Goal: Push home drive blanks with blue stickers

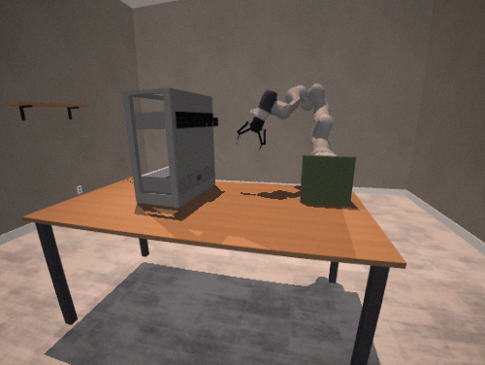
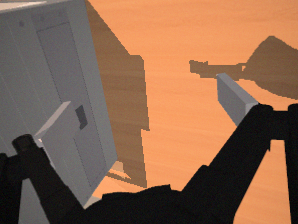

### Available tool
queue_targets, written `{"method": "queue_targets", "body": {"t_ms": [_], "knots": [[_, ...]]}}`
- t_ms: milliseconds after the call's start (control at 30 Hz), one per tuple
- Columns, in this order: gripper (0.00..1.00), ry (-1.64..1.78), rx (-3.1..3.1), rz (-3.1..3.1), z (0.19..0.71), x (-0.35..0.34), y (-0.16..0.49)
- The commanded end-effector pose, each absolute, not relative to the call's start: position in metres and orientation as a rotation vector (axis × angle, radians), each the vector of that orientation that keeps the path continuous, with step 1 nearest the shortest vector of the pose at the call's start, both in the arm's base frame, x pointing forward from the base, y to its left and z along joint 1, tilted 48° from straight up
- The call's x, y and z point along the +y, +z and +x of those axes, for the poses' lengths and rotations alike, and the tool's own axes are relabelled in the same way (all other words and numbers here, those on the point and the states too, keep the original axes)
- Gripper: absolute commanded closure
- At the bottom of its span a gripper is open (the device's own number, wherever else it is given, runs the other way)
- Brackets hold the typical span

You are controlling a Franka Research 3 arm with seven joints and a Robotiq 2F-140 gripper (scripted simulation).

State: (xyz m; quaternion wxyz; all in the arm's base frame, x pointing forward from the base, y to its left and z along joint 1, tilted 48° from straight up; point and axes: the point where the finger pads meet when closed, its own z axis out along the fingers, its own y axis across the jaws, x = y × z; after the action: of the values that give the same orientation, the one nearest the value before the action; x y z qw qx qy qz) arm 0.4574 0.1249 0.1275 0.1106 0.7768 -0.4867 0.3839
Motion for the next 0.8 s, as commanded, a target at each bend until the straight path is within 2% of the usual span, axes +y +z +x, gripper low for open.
{"method": "queue_targets", "body": {"t_ms": [0, 767], "knots": [[0.00, 1.275, -1.524, 2.177, 0.459, 0.117, 0.133], [0.00, 1.806, -1.302, 2.146, 0.474, 0.136, 0.166]]}}
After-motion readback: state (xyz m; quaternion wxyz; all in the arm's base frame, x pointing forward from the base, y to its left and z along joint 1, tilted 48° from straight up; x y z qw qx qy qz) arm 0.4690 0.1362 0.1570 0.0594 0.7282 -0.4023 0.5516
